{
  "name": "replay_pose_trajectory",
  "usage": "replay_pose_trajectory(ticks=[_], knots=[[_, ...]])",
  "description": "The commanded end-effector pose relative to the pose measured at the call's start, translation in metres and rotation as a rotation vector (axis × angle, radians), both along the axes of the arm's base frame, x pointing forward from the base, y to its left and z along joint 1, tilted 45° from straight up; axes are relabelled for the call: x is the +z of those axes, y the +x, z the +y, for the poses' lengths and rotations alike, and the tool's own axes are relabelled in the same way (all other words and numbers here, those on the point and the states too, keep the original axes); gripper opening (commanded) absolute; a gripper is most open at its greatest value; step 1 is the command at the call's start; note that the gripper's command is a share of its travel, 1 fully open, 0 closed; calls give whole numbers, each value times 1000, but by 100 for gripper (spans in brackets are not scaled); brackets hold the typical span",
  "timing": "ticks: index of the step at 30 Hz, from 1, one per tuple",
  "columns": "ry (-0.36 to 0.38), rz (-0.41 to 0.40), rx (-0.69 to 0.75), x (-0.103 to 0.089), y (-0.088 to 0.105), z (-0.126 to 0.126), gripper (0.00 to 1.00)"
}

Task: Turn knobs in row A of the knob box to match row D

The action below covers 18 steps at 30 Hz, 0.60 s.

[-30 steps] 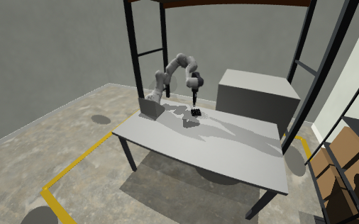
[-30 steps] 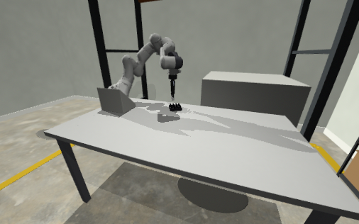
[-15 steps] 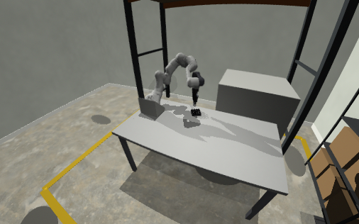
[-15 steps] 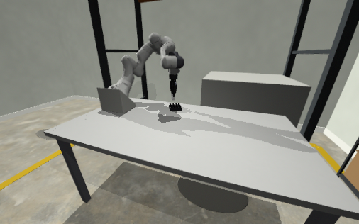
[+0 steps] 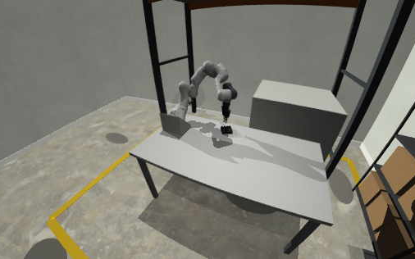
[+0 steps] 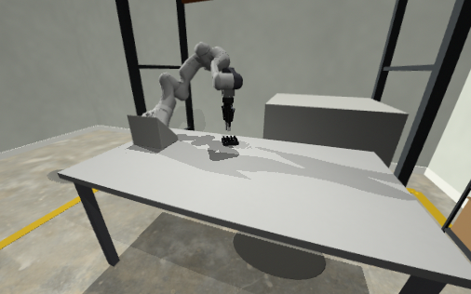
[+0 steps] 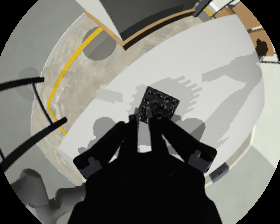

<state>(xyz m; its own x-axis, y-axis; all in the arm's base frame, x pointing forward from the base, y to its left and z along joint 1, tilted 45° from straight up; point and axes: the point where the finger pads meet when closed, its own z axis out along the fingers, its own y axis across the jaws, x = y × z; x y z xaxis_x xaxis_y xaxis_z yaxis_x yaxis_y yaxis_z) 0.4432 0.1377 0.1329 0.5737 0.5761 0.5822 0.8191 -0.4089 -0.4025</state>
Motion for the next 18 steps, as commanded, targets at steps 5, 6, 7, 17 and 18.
replay_pose_trajectory(ticks=[5, 6, 7, 17, 18], knots=[[-1, -163, 152, -1, 2, -1, 12], [-1, -175, 163, -1, 2, -1, 12], [-1, -186, 175, 0, 2, -1, 12], [-3, -301, 287, 2, 5, -1, 12], [-3, -313, 299, 2, 6, -1, 12]])
